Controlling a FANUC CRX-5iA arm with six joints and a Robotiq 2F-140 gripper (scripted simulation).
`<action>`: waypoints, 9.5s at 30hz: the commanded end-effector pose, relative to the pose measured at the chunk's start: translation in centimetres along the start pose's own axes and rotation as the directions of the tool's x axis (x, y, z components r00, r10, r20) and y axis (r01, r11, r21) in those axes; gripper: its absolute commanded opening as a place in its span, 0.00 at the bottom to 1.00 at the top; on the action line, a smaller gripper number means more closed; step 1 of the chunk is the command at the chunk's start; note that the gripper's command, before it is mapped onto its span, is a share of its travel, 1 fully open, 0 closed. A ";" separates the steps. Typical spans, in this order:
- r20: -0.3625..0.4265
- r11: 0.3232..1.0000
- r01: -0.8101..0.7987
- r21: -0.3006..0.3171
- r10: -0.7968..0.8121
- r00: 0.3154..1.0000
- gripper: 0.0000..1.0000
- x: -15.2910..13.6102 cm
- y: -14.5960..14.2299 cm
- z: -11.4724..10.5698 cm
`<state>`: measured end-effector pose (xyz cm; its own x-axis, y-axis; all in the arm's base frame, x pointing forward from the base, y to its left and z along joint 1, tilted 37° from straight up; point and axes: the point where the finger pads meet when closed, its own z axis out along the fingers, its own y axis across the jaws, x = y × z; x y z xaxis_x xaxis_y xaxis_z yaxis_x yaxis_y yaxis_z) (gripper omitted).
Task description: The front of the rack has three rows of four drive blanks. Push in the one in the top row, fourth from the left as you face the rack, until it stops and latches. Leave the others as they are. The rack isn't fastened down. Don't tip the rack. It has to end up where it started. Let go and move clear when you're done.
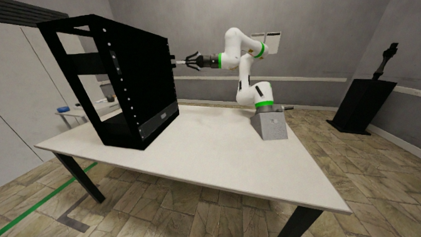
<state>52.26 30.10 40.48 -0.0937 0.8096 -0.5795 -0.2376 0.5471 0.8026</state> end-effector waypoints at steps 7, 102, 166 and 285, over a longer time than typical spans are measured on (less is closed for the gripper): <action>0.000 1.000 -0.001 -0.001 0.001 1.000 0.10 1.7 3.5 -1.4; 0.000 1.000 -0.001 -0.001 0.001 1.000 0.10 1.8 3.5 4.9; 0.000 1.000 -0.001 -0.001 0.001 1.000 0.10 1.8 3.5 6.4; 0.000 1.000 -0.001 -0.001 0.001 1.000 0.10 1.8 3.5 -1.5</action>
<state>49.85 33.10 42.03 -0.0935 0.8097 -0.5794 -0.2375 0.5470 0.8027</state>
